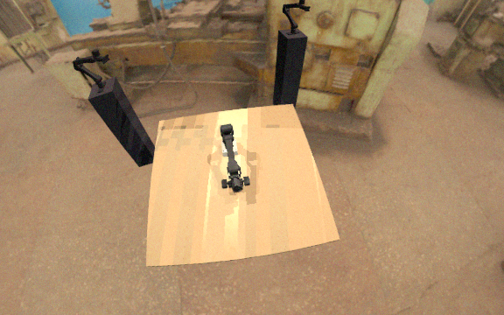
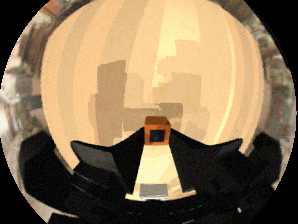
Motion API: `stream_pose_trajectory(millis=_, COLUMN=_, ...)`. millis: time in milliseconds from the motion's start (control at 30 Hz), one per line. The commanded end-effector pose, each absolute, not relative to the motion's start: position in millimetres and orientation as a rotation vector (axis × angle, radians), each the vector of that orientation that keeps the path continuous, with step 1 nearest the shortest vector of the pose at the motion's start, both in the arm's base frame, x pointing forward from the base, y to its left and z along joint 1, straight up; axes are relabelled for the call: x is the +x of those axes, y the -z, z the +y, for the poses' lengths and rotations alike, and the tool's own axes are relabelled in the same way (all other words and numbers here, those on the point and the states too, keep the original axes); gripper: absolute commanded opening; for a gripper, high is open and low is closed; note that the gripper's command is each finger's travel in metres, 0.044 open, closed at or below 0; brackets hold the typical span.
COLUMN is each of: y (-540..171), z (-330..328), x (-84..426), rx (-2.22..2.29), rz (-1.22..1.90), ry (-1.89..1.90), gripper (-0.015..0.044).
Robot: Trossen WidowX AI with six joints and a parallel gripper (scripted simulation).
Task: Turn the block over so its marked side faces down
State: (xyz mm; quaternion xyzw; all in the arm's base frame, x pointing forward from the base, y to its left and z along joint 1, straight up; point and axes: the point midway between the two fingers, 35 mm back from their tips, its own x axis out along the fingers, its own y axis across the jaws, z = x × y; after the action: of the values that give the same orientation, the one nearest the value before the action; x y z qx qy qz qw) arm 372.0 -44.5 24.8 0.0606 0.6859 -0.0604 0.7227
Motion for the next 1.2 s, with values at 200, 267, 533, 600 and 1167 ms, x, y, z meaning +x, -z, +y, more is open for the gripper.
stream_pose_trajectory(millis=200, y=-19.5, z=-45.0, x=373.3, rx=0.116, rz=1.376, ry=0.142, gripper=0.0)
stream_pose_trajectory(millis=267, y=-18.4, z=-45.0, x=373.5, rx=0.113, rz=1.346, ry=0.143, gripper=0.0)
stream_pose_trajectory(millis=533, y=-15.8, z=-44.9, x=372.5, rx=0.103, rz=1.227, ry=0.148, gripper=0.0)
stream_pose_trajectory(millis=600, y=-15.6, z=-44.9, x=371.9, rx=0.101, rz=1.198, ry=0.15, gripper=0.0)
stream_pose_trajectory(millis=1167, y=-16.7, z=-44.0, x=365.9, rx=0.087, rz=1.018, ry=0.155, gripper=0.0)
